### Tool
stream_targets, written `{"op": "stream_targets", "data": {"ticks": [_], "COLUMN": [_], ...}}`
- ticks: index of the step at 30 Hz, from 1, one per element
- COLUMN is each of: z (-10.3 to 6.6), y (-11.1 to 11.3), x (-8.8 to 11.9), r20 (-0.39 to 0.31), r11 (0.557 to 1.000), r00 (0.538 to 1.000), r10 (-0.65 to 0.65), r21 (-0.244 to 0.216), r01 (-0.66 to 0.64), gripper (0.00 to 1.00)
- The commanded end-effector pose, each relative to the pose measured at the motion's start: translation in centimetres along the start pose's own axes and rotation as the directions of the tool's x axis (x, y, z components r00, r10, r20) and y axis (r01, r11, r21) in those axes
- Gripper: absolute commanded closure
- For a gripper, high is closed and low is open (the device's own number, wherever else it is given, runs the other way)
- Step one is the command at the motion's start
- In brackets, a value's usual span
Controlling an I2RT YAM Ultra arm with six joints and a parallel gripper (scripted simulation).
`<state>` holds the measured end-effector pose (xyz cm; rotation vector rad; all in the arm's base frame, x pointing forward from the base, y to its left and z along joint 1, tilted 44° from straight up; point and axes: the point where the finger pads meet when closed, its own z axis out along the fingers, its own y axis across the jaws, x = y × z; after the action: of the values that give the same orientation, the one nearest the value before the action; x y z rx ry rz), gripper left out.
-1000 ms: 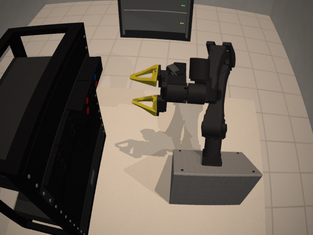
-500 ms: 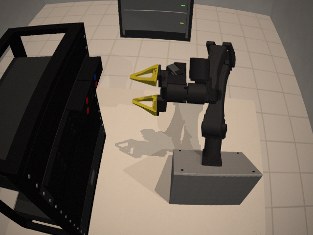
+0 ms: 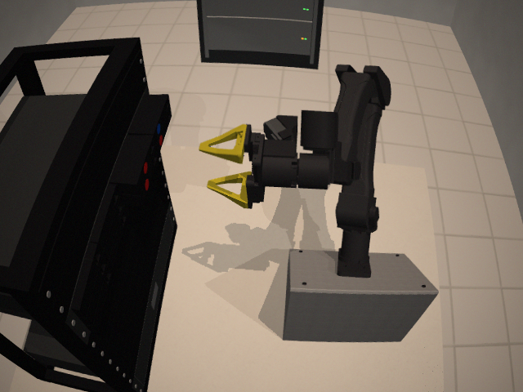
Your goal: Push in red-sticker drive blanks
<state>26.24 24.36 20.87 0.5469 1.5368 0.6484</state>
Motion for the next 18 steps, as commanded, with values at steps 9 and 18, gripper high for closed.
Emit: {"op": "stream_targets", "data": {"ticks": [9,18], "z": [4.3,4.2], "y": [2.8,3.4], "x": [3.6,3.7], "r20": [-0.004,-0.007], "r11": [0.997,0.996], "r00": [0.999,0.998], "r10": [0.052,0.063], "r21": [-0.051,-0.063], "r01": [-0.052,-0.063], "gripper": [0.00,0.00]}}
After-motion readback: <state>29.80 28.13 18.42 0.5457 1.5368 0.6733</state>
